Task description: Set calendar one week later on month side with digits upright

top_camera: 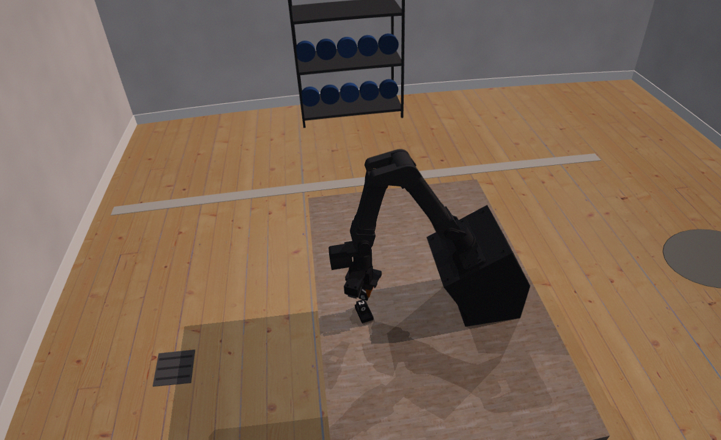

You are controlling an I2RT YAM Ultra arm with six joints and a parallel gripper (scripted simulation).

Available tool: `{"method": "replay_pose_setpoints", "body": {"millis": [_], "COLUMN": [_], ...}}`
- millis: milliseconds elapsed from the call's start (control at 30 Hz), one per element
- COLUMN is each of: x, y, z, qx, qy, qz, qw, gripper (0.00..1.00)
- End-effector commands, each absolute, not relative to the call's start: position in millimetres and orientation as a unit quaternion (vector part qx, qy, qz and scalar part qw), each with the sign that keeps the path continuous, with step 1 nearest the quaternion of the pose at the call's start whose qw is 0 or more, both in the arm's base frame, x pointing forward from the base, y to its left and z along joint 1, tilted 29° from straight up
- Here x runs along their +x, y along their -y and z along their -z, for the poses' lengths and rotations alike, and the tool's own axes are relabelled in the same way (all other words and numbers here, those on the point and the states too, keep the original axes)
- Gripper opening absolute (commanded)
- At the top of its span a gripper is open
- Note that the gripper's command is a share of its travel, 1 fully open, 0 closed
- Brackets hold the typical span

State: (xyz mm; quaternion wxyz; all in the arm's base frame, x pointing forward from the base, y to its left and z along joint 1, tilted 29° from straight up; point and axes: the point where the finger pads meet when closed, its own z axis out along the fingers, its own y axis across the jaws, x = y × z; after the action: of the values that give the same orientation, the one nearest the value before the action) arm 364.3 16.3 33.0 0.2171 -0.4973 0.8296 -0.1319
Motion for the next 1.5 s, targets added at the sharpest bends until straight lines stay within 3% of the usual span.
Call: {"method": "replay_pose_setpoints", "body": {"millis": [0, 733, 1467], "x": [364.6, 364.0, 363.4], "y": [-16.4, -16.0, -15.7], "z": [-36.7, -37.0, -37.2], "qx": [-0.419, -0.070, 0.266], "qy": [-0.871, -0.964, -0.929], "qz": [0.112, 0.020, -0.070], "qw": [0.232, 0.257, 0.248], "gripper": [0.26, 0.26, 0.26]}}
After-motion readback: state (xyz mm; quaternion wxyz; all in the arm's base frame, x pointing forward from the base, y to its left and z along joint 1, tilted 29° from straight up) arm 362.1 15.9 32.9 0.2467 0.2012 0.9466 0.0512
